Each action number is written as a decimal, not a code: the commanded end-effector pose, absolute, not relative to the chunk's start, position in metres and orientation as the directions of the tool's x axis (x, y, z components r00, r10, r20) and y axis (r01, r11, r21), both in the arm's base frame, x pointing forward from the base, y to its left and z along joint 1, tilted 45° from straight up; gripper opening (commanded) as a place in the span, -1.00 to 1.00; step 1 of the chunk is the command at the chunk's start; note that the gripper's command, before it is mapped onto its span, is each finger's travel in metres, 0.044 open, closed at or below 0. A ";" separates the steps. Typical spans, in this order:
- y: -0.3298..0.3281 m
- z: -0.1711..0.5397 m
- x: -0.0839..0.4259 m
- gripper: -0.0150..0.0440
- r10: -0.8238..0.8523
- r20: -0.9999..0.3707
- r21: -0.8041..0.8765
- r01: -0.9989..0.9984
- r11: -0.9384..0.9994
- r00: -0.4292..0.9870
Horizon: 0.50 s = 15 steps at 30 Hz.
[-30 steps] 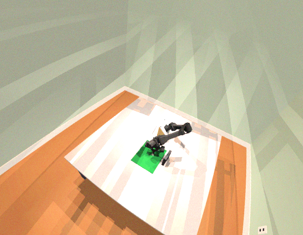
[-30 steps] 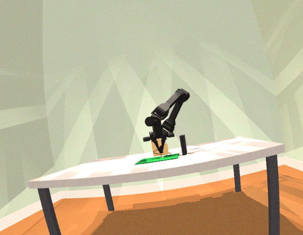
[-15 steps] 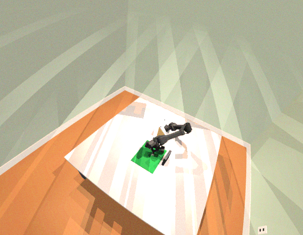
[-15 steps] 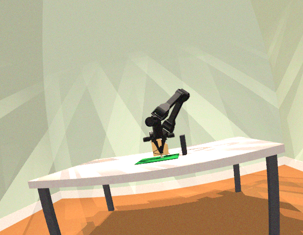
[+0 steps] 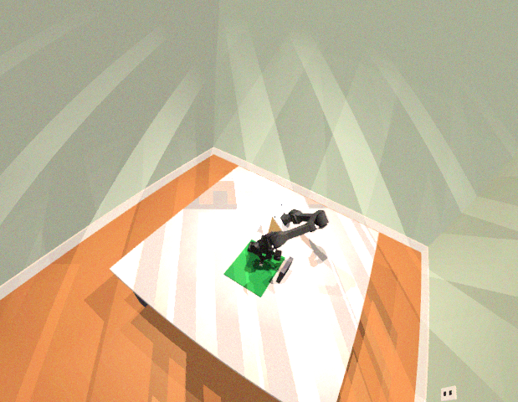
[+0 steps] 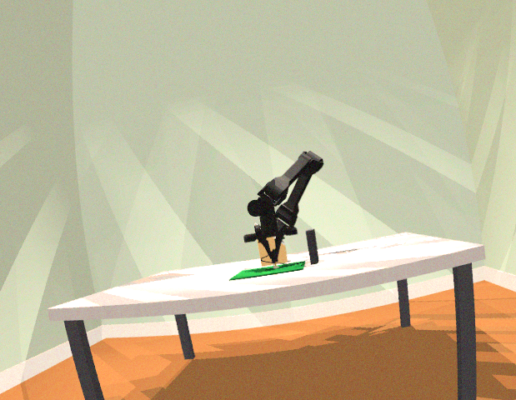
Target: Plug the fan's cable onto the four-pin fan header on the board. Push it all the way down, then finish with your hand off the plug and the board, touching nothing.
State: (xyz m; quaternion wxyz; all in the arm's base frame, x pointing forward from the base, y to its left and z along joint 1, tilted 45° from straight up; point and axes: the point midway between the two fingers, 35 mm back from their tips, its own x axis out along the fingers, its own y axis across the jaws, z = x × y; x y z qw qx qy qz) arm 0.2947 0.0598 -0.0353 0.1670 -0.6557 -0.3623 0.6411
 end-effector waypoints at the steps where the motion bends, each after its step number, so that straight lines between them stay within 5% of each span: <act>1: 0.061 -0.036 0.294 -0.49 0.692 -0.717 -0.687 0.253 -0.681 -0.084; 15: 0.063 -0.038 0.294 -0.49 0.693 -0.716 -0.688 0.254 -0.680 -0.084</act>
